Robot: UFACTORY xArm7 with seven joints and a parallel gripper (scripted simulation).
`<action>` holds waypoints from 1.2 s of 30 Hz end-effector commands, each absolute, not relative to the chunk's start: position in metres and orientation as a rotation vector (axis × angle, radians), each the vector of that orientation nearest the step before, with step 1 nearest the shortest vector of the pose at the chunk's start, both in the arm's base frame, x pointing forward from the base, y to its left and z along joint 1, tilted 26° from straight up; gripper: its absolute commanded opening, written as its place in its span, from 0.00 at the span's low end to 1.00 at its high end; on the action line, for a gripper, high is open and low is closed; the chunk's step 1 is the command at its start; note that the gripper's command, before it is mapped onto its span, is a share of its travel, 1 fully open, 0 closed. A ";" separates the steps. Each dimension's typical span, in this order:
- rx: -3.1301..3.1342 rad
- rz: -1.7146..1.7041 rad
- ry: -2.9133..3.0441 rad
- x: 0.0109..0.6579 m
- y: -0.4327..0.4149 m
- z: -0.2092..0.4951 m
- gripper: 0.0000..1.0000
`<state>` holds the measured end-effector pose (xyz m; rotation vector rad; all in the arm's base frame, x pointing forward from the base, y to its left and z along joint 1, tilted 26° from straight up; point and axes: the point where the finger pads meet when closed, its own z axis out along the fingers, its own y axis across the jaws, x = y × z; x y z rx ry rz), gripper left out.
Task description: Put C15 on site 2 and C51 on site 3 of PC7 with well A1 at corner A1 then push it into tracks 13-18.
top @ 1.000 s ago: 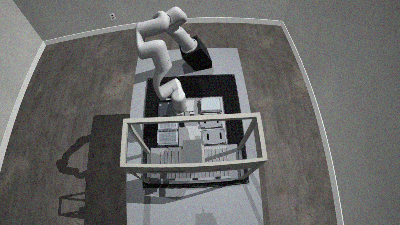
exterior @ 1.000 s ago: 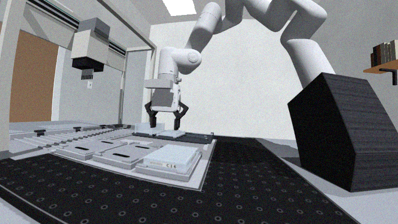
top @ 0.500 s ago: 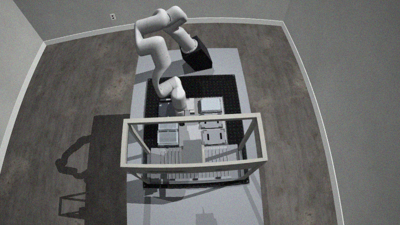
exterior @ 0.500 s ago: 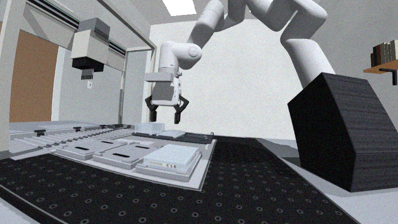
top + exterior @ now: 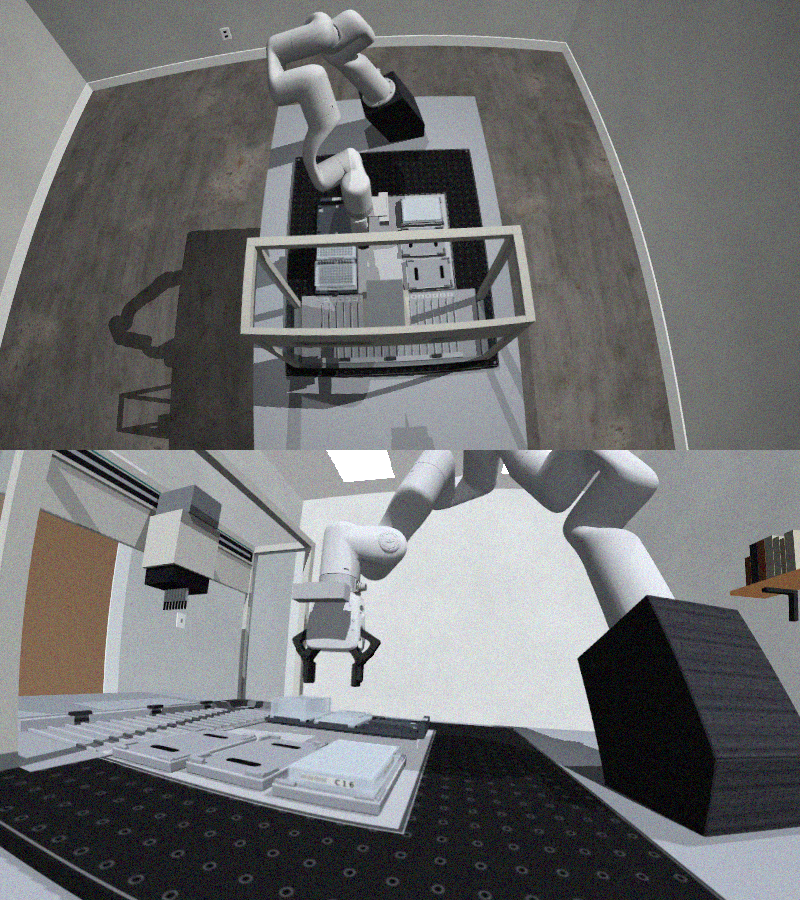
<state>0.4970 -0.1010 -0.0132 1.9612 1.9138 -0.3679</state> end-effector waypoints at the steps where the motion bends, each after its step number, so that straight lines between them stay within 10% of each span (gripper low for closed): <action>1: 1.959 -0.362 1.914 0.498 -0.097 -0.006 1.00; 36: 1.959 -0.363 1.914 0.495 -0.127 0.034 1.00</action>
